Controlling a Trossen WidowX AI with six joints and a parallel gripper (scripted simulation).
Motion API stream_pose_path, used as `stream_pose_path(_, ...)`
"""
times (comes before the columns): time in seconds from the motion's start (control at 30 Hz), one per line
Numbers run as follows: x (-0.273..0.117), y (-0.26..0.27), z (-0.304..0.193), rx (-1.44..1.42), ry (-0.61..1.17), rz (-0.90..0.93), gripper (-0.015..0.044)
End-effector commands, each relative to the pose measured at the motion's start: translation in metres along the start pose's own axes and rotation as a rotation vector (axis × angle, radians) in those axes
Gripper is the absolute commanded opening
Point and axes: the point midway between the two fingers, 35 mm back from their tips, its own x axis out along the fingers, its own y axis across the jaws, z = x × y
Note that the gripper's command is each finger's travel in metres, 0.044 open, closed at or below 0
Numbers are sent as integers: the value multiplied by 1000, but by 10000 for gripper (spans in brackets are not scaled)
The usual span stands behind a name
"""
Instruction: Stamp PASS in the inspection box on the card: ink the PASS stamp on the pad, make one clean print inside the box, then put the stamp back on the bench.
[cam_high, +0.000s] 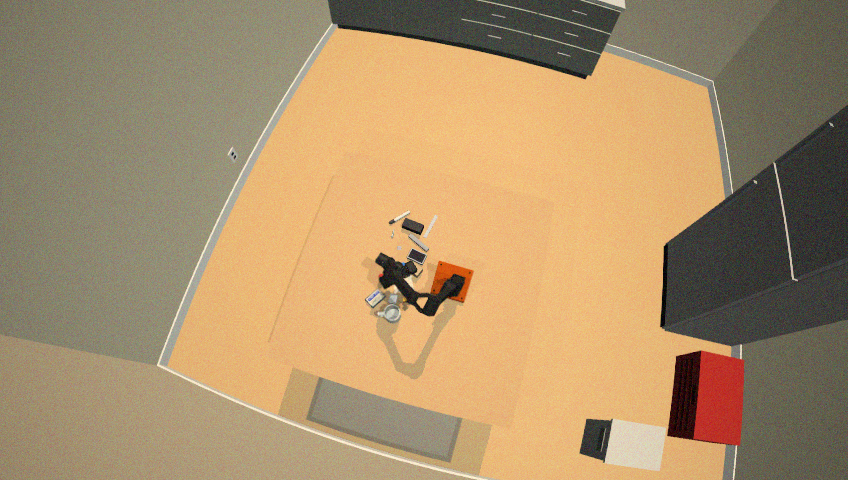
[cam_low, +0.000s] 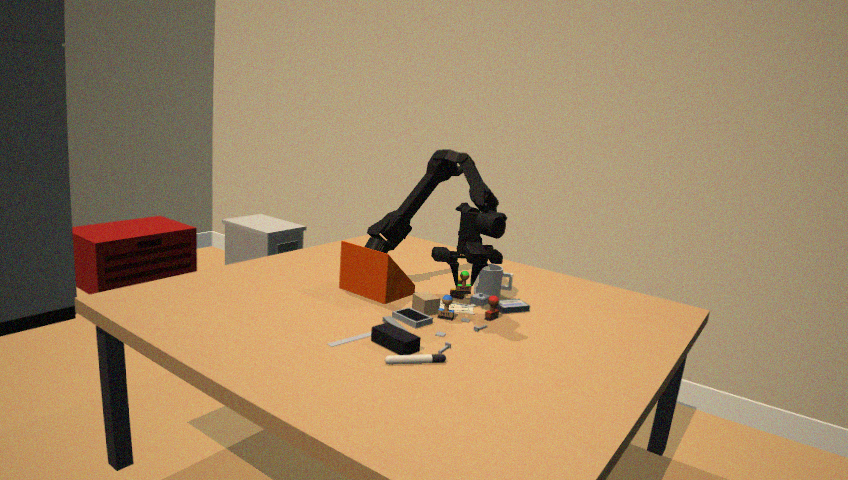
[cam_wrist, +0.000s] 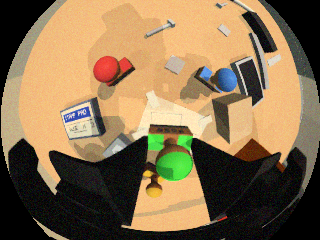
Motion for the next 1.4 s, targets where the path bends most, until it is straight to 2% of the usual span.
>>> stream_pose_path(0.0,4,-1,-1,8,5,1,0)
stream_pose_path(1.37,32,-1,-2,8,5,3,0)
